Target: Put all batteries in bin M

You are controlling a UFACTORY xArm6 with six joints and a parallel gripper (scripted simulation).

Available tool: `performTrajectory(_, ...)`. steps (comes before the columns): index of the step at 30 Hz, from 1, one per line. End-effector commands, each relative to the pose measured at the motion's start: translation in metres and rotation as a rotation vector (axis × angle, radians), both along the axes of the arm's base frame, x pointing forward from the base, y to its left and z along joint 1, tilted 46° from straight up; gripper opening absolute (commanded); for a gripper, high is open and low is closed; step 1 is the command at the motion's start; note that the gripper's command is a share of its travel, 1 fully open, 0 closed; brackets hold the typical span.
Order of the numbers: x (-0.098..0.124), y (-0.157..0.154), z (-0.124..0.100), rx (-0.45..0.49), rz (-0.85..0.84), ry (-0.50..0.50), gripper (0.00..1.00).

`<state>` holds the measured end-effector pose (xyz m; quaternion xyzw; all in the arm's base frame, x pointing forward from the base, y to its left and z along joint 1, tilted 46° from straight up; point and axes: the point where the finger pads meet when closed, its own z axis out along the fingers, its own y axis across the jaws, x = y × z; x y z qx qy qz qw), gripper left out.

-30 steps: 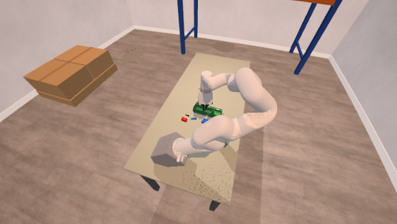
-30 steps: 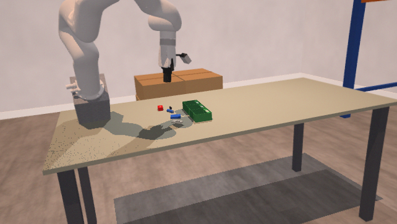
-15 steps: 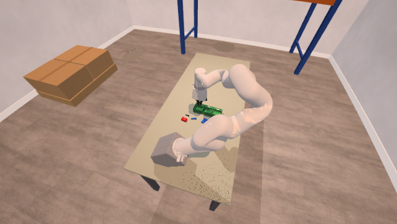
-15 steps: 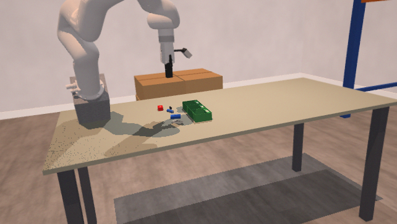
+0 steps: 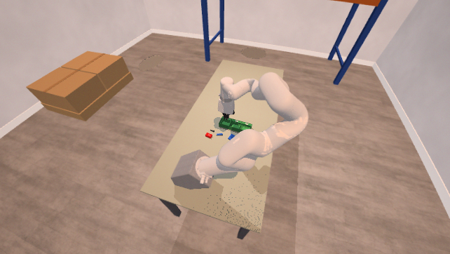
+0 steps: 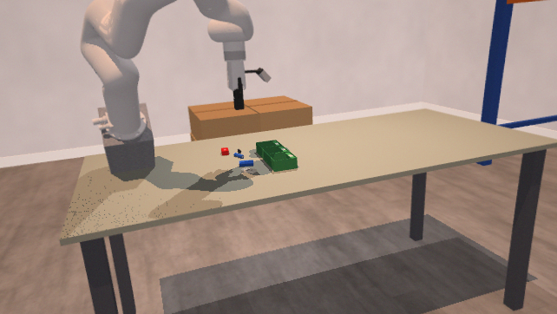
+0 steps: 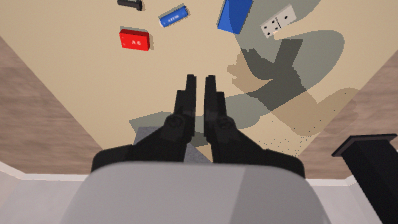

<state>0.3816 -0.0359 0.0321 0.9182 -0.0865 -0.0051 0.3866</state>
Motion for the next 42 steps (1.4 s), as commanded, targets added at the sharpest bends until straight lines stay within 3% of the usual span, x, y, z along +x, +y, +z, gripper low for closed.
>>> performTrajectory(1,0.014,-0.031,0.002,-0.004,-0.043,-0.048,0.07)
performTrajectory(24,0.08,-0.193,0.008,-0.005,-0.043,-0.048,0.07)
performTrajectory(32,0.08,-0.194,0.008,-0.005,-0.043,-0.048,0.07)
performTrajectory(42,0.078,-0.213,-0.011,-0.006,-0.043,-0.047,0.07)
